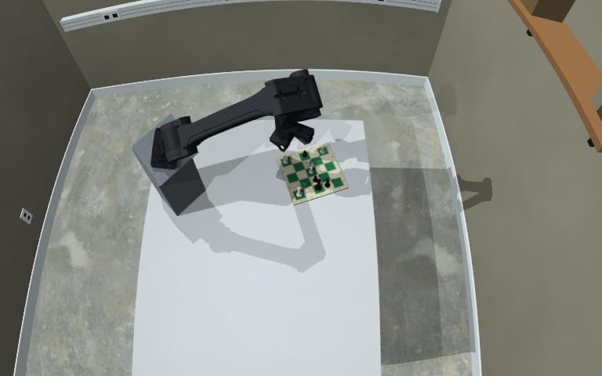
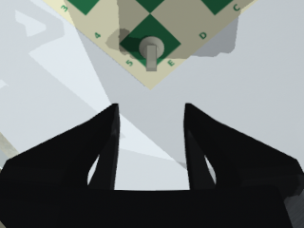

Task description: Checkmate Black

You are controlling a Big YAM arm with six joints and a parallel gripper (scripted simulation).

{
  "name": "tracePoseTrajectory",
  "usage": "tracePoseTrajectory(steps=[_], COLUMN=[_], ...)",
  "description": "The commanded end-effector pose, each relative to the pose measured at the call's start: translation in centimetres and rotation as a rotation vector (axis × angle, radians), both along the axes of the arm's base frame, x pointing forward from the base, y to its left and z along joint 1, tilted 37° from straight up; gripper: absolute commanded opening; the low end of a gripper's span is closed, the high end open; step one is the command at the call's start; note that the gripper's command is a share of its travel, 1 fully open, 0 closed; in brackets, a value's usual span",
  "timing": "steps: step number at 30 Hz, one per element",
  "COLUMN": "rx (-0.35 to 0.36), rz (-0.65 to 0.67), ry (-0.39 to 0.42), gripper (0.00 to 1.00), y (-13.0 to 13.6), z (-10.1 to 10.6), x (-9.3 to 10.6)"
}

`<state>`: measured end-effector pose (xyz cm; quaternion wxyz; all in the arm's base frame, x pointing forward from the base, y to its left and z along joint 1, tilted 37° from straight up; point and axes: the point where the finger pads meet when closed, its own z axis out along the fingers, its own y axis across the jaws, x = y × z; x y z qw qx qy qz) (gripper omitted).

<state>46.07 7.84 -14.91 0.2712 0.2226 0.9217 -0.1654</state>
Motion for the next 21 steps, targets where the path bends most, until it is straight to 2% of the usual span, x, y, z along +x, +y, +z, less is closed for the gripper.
tracePoseTrajectory(steps=[1, 21], rx=[0.002, 0.0], rz=[-0.004, -0.013], ry=[0.002, 0.004], gripper=[0.36, 0.36], y=[0.48, -0.2], z=[-0.02, -0.6], x=[-0.09, 0.15])
